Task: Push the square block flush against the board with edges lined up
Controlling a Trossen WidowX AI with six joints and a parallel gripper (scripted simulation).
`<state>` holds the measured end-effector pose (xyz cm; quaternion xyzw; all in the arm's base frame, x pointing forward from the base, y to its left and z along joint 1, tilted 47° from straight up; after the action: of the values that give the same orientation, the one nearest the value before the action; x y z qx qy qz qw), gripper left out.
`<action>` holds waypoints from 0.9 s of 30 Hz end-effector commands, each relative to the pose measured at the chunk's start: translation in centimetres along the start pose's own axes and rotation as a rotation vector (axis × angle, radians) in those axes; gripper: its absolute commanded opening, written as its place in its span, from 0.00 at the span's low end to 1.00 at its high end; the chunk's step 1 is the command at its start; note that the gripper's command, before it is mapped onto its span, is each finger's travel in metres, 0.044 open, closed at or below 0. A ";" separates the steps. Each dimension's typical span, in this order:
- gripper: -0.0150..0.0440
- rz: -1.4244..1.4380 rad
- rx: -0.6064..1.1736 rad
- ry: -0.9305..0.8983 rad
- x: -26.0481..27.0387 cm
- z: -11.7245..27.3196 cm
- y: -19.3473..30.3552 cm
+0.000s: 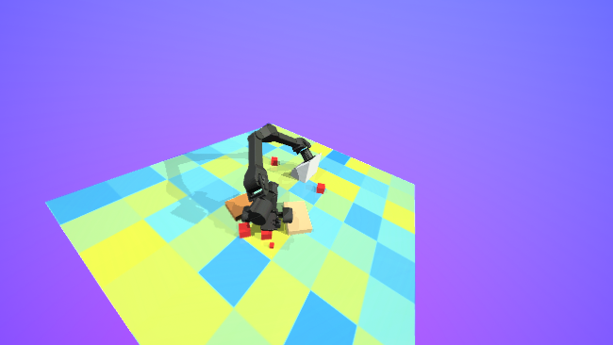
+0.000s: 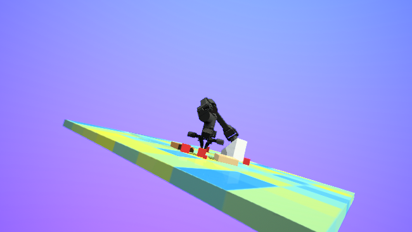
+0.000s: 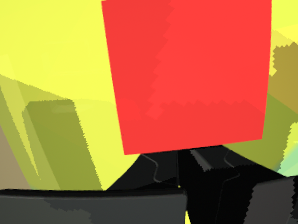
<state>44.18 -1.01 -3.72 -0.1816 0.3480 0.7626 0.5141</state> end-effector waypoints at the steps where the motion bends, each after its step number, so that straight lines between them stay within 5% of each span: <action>1: 0.25 -0.003 -0.002 -0.001 0.2 0.0 -0.6; 27: 0.25 -0.004 -0.003 -0.001 1.0 0.0 -3.6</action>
<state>46.85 0.30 -5.27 -0.1840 0.3474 0.7622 0.5143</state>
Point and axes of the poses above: the point midway between the two fingers, 35 mm back from their tips, its own z axis back along the fingers, its own x axis across the jaws, y = z × x, the point moved 7 cm from there along z, back along the fingers, and after that the axes turned 6 degrees about -z, right-handed, at the moved point
